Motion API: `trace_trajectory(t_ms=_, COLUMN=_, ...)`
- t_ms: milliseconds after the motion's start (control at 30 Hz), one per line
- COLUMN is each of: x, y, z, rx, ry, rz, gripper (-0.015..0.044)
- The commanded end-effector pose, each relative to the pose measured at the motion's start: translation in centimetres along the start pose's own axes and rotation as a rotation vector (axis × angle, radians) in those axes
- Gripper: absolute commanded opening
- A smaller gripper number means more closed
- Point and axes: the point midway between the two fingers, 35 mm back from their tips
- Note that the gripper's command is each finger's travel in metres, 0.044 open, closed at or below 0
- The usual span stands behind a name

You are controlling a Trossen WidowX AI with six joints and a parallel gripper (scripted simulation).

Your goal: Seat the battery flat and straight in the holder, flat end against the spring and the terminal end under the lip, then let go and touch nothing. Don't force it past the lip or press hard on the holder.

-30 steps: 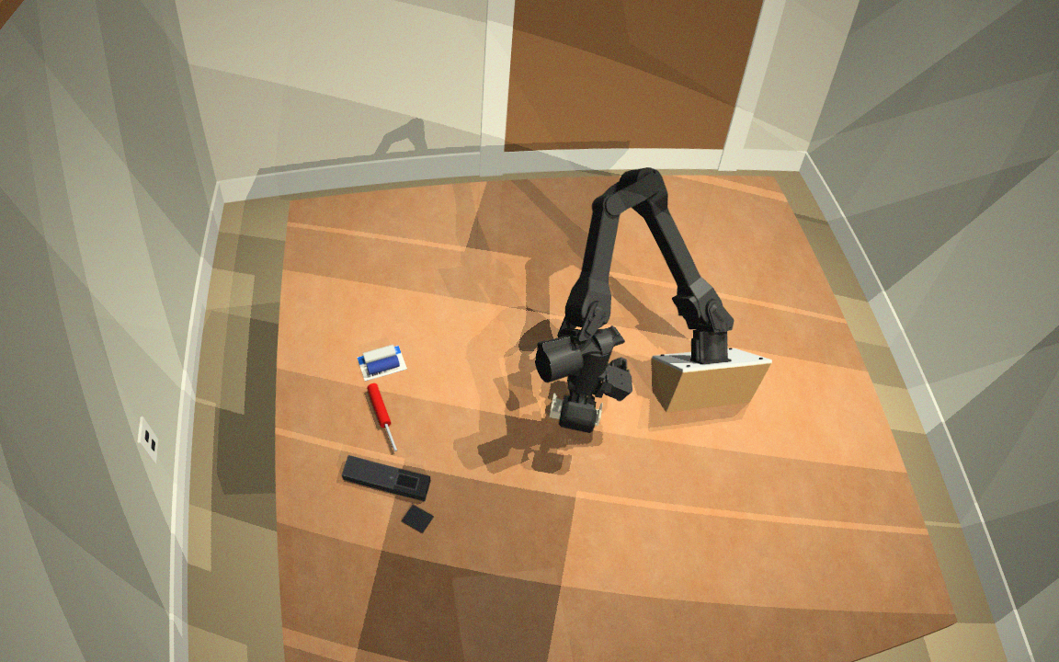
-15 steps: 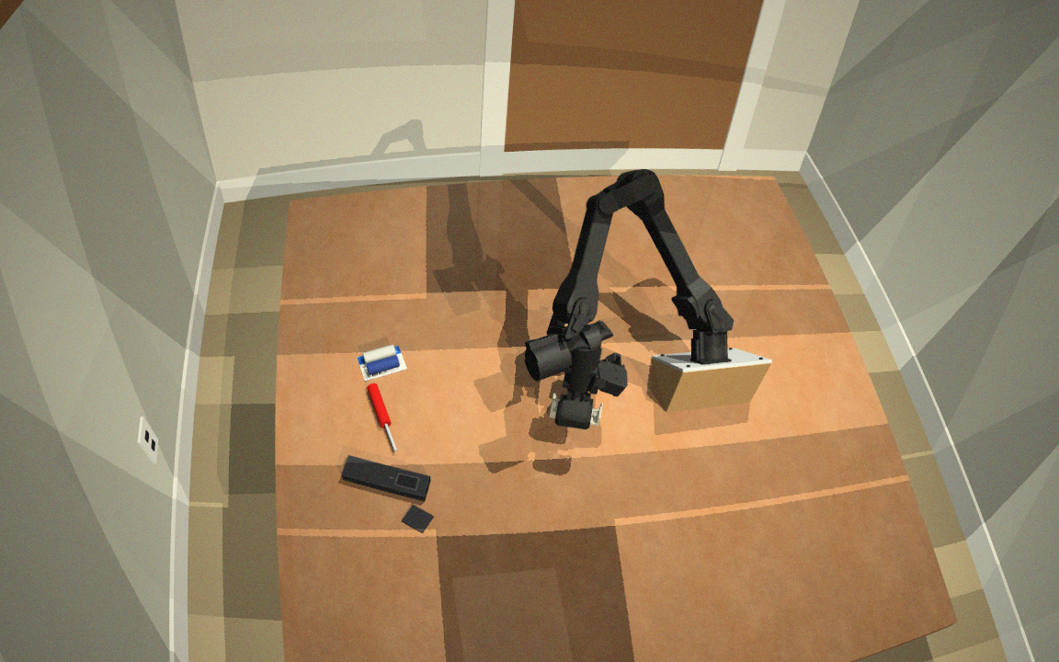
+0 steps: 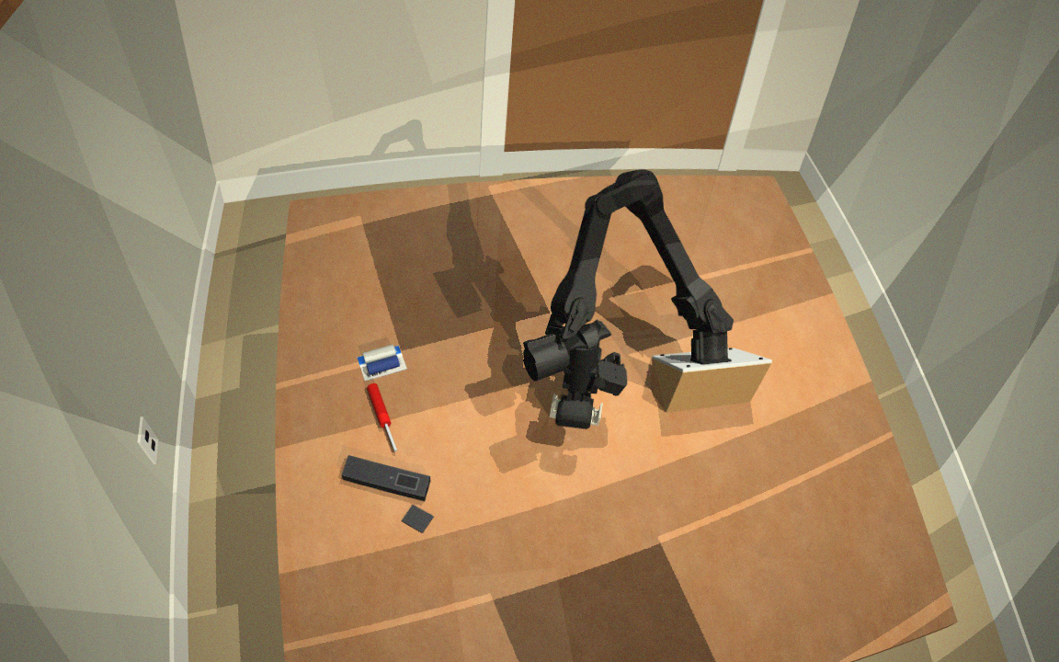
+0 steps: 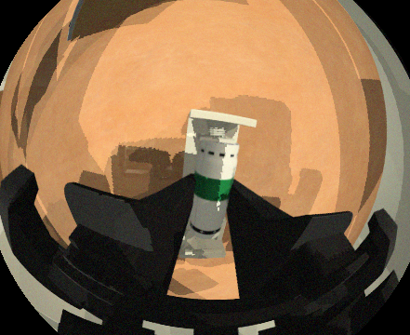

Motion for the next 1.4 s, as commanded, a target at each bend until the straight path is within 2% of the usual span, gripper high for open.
trace_trajectory(t_ms=0, x=0.2, y=0.1, z=0.2, rx=-0.010, ry=0.005, rz=-0.009, gripper=0.0077)
trace_trajectory(t_ms=967, x=0.0, y=-1.2, z=-0.1, rx=0.003, ry=-0.008, rz=-0.006, gripper=0.0077)
trace_trajectory(t_ms=1100, x=0.0, y=-1.2, z=-0.1, rx=0.003, ry=-0.008, rz=-0.006, gripper=0.0178)
trace_trajectory(t_ms=1367, x=-0.2, y=-1.1, z=-1.2, rx=0.002, ry=-0.009, rz=-0.003, gripper=0.0178)
Point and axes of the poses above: the point midway between the two fingers, 35 mm back from their tips, its own z axis out along the fingers, its own x axis across the jaws, y = z × x, and after that the axes turned 11 degrees about z, right-handed
